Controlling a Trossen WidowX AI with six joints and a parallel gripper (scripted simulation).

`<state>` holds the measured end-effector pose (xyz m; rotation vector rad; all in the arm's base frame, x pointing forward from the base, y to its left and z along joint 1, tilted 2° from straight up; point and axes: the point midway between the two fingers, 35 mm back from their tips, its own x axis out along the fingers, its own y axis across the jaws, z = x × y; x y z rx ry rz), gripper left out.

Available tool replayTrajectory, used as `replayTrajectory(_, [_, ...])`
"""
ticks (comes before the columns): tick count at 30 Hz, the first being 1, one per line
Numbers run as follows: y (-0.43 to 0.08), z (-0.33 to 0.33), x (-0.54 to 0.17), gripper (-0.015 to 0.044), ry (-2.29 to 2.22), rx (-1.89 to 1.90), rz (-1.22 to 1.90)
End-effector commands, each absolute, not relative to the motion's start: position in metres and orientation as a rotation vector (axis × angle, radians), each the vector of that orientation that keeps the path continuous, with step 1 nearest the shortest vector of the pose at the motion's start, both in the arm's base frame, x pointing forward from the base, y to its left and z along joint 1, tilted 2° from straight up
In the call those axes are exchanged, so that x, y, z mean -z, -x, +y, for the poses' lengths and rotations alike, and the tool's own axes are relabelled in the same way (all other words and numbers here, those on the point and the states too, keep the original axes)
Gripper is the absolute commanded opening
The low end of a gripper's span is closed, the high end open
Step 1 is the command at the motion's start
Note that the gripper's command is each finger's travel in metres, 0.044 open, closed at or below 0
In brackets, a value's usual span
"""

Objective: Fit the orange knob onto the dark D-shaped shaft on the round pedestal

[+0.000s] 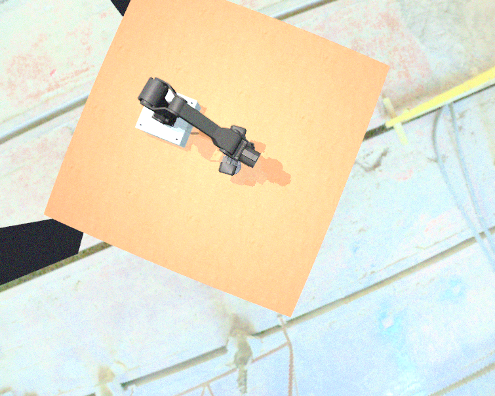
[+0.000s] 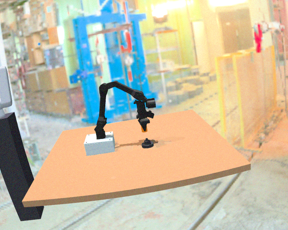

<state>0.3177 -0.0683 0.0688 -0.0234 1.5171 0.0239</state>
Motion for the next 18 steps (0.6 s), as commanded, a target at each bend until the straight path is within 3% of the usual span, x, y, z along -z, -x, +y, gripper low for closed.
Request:
replayTrajectory(1, [-0.320,-0.080,-0.067,0.0000,0.029,-0.031,1.509])
replayTrajectory(18, [-0.319,-0.114,-0.048,0.0000,0.036,-0.033,1.509])
